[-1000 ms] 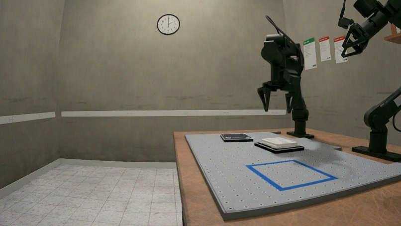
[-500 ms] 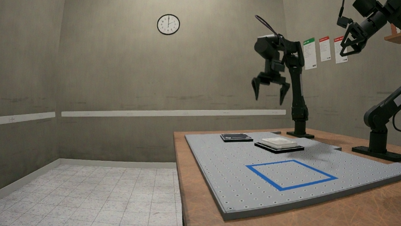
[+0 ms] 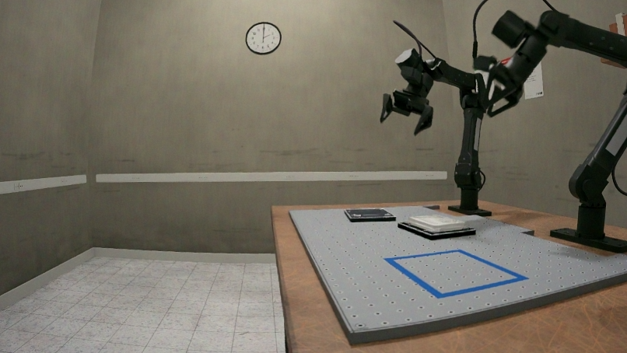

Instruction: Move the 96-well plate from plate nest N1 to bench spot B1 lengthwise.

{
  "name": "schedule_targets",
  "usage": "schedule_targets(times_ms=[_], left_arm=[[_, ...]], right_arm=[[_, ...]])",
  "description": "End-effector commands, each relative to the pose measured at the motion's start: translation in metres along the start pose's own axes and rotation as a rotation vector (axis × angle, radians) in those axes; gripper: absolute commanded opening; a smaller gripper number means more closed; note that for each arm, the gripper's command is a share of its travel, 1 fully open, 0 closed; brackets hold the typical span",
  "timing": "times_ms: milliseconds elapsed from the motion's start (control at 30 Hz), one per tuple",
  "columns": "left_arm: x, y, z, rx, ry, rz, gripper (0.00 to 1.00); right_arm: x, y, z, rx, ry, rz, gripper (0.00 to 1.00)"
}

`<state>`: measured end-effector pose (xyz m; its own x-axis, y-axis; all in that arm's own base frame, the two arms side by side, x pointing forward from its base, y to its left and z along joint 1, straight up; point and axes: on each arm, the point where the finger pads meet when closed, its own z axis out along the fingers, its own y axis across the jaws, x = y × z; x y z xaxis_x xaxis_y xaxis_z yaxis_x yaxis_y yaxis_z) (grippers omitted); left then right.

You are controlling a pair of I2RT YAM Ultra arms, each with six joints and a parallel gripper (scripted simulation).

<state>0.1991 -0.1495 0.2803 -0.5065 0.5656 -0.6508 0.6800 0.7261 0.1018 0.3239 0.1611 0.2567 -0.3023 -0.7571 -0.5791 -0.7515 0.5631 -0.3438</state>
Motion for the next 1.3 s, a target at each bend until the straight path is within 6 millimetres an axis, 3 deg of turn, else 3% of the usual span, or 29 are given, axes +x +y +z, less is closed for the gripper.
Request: schedule_targets(times_ms=[0,67,133,200,333,633,700,867,967,1267], left_arm=[[-0.025,0.002,0.026,-0.012,-0.048,-0.005,1.0],[-0.024,0.001,0.045,-0.01,-0.024,-0.005,1.0],[-0.024,0.001,0.045,-0.01,-0.024,-0.005,1.0],[-0.025,0.001,0.065,-0.008,-0.007,-0.005,1.0],[-0.014,-0.003,0.103,-0.001,0.057,-0.002,1.0],[0.009,-0.009,0.156,0.008,0.145,0.003,1.0],[0.009,-0.009,0.156,0.008,0.145,0.003,1.0],[0.025,-0.012,0.168,0.019,0.205,0.006,1.0],[0.021,-0.012,0.164,0.017,0.19,0.006,1.0],[0.02,-0.011,0.164,0.017,0.187,0.006,1.0]], right_arm=[[-0.022,-0.03,-0.019,0.116,-0.195,0.116,1.0],[-0.021,-0.045,-0.031,0.169,-0.247,0.171,1.0],[-0.021,-0.045,-0.031,0.169,-0.247,0.171,1.0],[-0.021,-0.062,-0.044,0.229,-0.314,0.235,1.0],[-0.013,-0.092,-0.069,0.342,-0.409,0.347,1.0],[0.001,-0.151,-0.116,0.578,-0.602,0.574,1.0],[0.001,-0.151,-0.116,0.578,-0.602,0.574,1.0],[0.012,-0.18,-0.129,0.681,-0.672,0.689,1.0],[0.014,-0.189,-0.138,0.716,-0.698,0.715,1.0],[0.015,-0.189,-0.135,0.707,-0.679,0.706,1.0]])
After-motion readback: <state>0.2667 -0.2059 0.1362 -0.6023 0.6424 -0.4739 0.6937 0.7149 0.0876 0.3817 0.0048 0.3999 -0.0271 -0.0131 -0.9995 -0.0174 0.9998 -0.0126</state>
